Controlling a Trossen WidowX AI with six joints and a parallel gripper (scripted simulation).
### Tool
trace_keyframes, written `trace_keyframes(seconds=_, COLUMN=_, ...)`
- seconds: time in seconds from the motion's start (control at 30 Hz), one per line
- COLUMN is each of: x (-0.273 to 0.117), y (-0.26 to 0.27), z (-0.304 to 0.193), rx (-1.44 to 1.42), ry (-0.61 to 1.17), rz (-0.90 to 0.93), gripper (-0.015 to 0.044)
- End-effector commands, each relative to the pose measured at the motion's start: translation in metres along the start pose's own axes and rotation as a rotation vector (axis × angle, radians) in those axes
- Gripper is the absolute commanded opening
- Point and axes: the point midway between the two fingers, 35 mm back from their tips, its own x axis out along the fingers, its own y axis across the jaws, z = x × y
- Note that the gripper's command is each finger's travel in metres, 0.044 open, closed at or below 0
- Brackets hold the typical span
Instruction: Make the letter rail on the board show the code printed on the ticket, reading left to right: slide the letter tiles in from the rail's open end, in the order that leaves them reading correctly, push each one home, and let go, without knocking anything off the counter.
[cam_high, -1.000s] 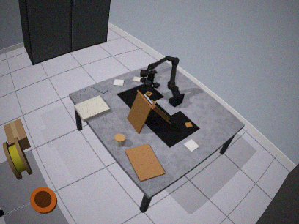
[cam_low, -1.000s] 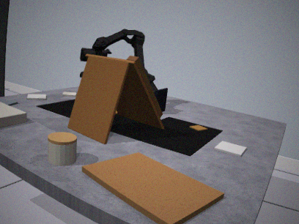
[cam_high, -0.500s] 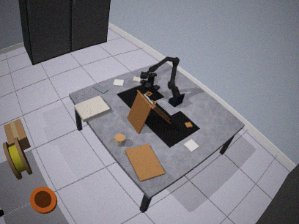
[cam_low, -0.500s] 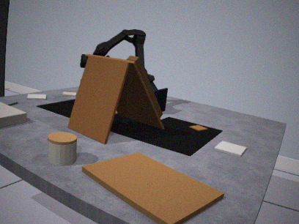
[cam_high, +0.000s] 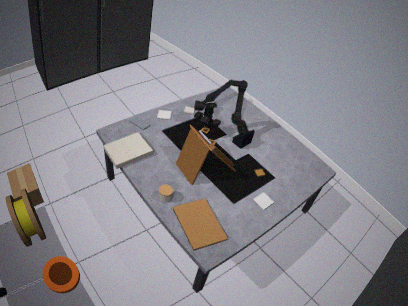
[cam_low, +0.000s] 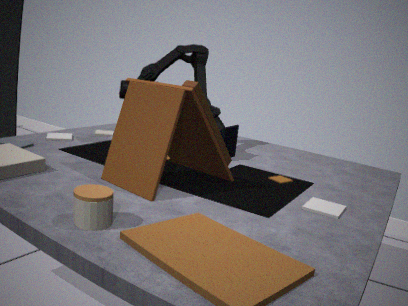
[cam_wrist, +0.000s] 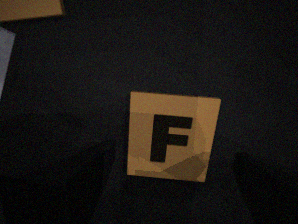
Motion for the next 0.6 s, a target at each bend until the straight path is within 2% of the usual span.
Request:
trace_keyframes(seconds=0.0, x=0.004, y=0.002, z=0.0, rx=-0.004, ry=-0.001, rz=0.005, gripper=0.034)
trace_keyframes(seconds=0.57, x=0.019, y=0.002, z=0.0, rx=-0.005, ry=0.0, rz=0.004, gripper=0.034)
